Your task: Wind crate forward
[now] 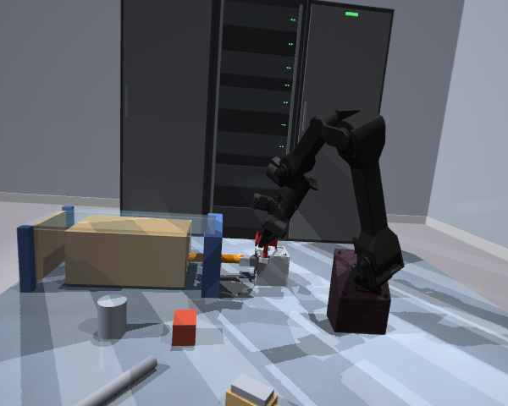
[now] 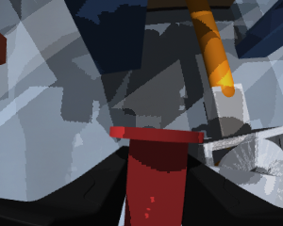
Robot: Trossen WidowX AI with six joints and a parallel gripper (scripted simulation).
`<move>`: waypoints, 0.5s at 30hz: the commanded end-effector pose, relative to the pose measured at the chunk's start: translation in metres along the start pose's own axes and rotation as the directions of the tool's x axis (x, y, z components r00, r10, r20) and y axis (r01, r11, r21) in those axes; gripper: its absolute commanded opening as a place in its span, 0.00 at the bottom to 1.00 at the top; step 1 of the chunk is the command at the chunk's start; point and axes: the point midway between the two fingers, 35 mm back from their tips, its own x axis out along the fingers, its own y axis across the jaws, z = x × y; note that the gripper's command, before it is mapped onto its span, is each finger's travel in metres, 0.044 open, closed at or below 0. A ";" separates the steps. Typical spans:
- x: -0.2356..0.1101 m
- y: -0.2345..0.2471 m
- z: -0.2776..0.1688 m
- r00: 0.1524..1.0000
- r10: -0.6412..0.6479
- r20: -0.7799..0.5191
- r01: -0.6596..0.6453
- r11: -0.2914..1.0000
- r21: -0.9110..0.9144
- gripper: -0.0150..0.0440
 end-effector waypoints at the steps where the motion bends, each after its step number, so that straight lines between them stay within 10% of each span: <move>1: -0.004 0.000 -0.014 1.000 -0.008 -0.021 0.008 1.000 0.027 0.25; 15: -0.011 -0.002 -0.029 1.000 -0.009 -0.021 0.009 1.000 0.027 0.25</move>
